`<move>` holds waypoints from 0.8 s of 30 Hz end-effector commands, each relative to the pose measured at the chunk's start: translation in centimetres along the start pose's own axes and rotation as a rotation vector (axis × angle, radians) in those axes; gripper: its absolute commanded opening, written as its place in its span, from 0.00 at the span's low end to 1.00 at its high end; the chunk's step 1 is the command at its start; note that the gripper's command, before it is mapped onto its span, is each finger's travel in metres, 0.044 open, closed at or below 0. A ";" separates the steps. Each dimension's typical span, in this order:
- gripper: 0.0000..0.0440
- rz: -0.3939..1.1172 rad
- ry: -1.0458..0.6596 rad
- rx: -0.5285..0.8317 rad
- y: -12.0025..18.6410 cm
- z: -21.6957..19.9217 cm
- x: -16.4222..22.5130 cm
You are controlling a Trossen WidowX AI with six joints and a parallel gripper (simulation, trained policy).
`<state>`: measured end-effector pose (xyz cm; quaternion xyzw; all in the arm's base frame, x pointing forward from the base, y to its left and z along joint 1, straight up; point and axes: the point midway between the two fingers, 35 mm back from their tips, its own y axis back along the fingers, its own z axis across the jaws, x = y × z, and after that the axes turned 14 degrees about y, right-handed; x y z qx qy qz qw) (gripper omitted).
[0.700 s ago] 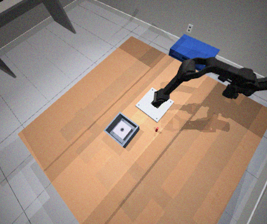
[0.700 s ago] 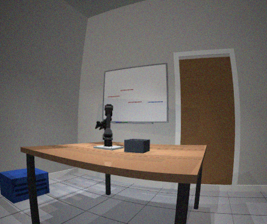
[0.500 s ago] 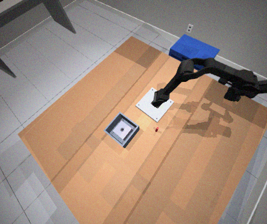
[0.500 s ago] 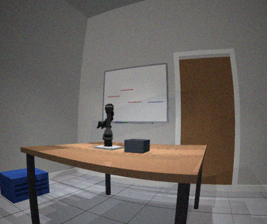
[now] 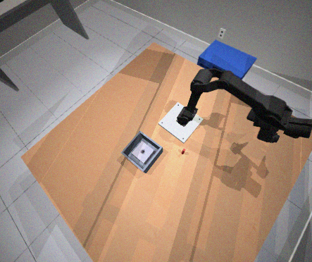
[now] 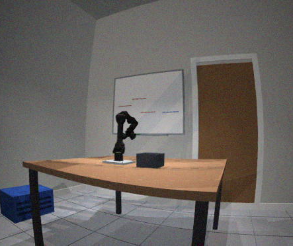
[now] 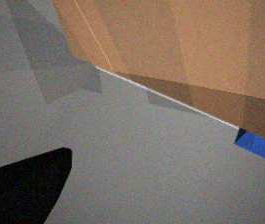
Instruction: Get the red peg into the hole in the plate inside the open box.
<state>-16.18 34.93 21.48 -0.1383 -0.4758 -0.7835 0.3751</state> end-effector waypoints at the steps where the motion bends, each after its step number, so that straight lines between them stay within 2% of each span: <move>1: 1.00 -0.093 0.015 -0.038 3.3 -1.0 -3.0; 13: 1.00 -0.411 -0.046 -0.078 12.5 -6.2 -10.6; 24: 1.00 -0.686 -0.248 -0.018 19.4 -13.5 -14.8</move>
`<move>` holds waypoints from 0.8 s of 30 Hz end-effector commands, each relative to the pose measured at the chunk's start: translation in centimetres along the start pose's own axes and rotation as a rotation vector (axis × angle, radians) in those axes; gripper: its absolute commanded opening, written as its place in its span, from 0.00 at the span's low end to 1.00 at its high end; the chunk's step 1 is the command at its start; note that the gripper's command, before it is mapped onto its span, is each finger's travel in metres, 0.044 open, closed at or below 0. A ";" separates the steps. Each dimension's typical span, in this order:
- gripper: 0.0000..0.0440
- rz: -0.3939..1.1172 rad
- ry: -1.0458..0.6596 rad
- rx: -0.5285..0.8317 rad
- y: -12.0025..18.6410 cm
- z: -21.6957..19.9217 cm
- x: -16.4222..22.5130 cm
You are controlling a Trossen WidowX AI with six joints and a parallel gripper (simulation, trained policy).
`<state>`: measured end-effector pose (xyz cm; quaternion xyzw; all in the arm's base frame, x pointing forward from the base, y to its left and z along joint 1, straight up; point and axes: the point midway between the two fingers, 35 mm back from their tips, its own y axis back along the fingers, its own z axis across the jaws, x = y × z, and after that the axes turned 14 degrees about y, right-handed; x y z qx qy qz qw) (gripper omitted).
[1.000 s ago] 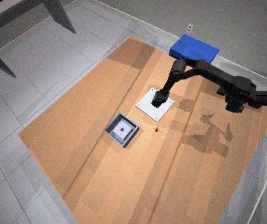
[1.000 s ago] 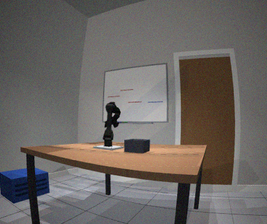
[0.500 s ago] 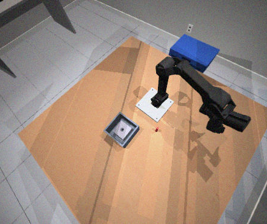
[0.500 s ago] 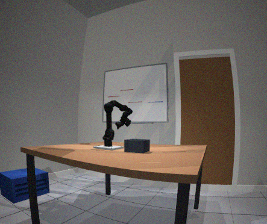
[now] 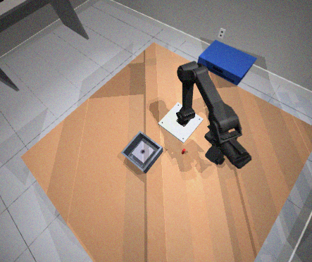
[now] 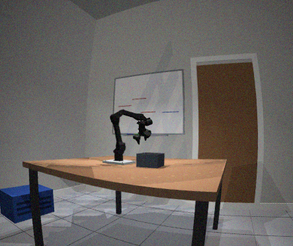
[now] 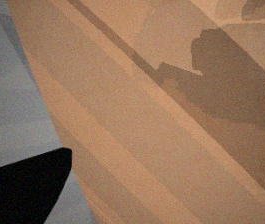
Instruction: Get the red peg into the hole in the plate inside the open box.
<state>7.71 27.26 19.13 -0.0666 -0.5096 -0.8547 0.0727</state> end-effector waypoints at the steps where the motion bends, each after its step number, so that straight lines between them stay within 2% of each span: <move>1: 1.00 -0.098 -0.073 0.051 1.2 -2.8 -2.6; 13: 1.00 -0.285 -0.357 0.222 3.2 -10.4 -7.3; 24: 1.00 -0.360 -0.533 0.301 1.1 -15.5 -9.2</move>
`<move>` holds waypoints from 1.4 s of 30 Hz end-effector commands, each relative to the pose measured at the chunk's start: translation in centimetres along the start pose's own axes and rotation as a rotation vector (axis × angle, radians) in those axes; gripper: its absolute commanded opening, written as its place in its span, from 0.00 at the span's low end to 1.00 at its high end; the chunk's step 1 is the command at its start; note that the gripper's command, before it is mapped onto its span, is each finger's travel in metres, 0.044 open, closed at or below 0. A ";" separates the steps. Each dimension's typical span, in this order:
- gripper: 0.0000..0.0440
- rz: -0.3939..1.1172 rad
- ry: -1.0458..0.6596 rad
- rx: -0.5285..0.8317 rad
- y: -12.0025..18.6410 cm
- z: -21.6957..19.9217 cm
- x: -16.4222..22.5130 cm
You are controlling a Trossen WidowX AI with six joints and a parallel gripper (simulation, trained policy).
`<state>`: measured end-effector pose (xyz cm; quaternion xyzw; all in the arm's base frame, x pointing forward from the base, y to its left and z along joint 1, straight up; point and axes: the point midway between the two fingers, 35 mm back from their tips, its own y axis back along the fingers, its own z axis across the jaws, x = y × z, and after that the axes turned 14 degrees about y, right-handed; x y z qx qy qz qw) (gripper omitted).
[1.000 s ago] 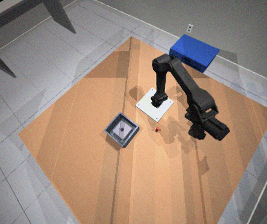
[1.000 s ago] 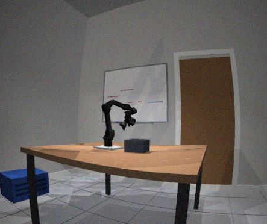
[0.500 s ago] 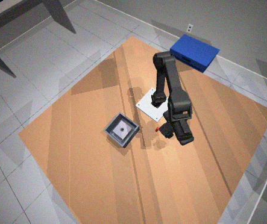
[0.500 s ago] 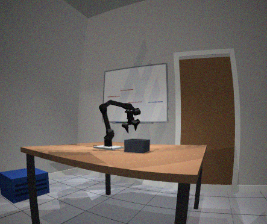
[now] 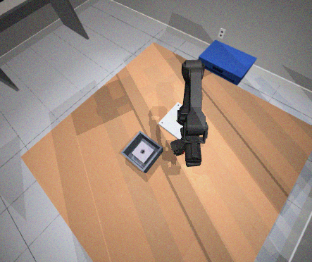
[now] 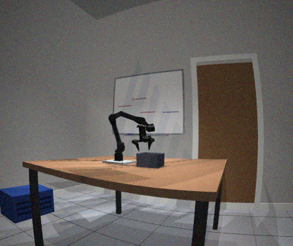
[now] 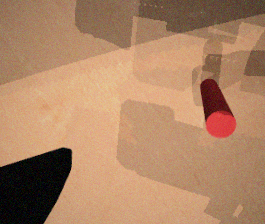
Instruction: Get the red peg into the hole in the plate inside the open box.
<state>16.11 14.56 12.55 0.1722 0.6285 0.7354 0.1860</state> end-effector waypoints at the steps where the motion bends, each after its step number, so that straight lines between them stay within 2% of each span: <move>1: 1.00 -0.025 -0.056 0.026 -1.9 -1.1 -0.8; 12: 1.00 -0.070 -0.158 0.011 -6.9 -2.3 -1.6; 15: 0.96 -0.076 -0.189 0.006 -7.8 -2.5 -1.7; 20: 0.68 -0.062 -0.238 0.016 -8.6 -3.0 -1.6; 31: 0.02 0.002 -0.265 0.011 -8.4 -3.1 -1.6; 32: 0.00 0.007 -0.266 0.011 -8.4 -3.1 -1.6; 42: 0.00 -0.108 -0.196 -0.014 -5.7 -3.0 -3.7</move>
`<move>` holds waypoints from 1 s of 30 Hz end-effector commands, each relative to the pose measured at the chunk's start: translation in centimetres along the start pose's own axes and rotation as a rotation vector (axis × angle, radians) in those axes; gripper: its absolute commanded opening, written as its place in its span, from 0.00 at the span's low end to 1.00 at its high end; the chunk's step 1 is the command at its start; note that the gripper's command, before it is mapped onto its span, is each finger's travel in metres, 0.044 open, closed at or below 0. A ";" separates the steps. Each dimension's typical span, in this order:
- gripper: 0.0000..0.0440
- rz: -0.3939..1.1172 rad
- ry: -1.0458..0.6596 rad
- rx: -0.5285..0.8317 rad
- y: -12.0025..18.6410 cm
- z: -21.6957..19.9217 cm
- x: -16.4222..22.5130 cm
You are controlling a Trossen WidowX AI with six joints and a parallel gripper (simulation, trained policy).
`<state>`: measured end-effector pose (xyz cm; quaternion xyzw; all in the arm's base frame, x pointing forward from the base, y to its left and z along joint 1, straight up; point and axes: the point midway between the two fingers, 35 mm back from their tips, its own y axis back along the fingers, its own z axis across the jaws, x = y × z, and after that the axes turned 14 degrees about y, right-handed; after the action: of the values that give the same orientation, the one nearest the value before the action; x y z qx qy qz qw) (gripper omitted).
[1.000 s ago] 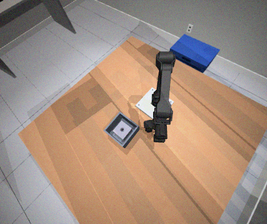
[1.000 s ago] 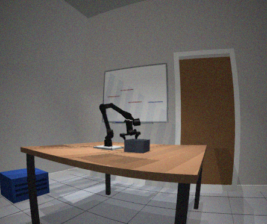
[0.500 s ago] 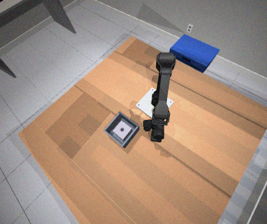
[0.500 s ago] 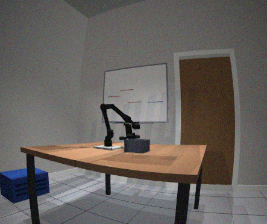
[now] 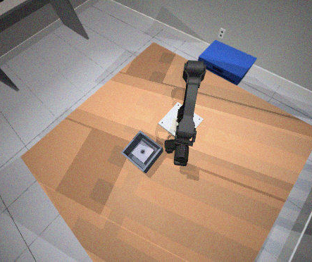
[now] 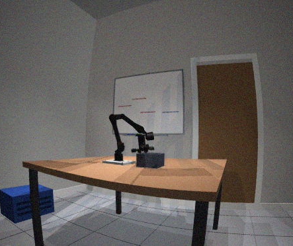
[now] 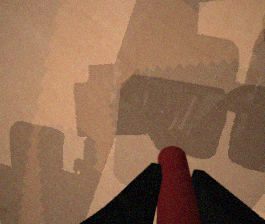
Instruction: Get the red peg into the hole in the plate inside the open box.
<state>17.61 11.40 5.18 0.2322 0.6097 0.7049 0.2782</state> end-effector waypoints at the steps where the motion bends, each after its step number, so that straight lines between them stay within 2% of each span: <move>1: 0.00 -0.052 0.033 -0.023 1.5 0.3 -1.0; 19: 0.00 -0.244 0.096 -0.059 8.3 1.3 -6.6; 30: 0.00 -0.309 0.050 -0.039 9.8 0.6 -11.2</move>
<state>24.40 4.41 14.95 0.1111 0.6256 0.6797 0.3665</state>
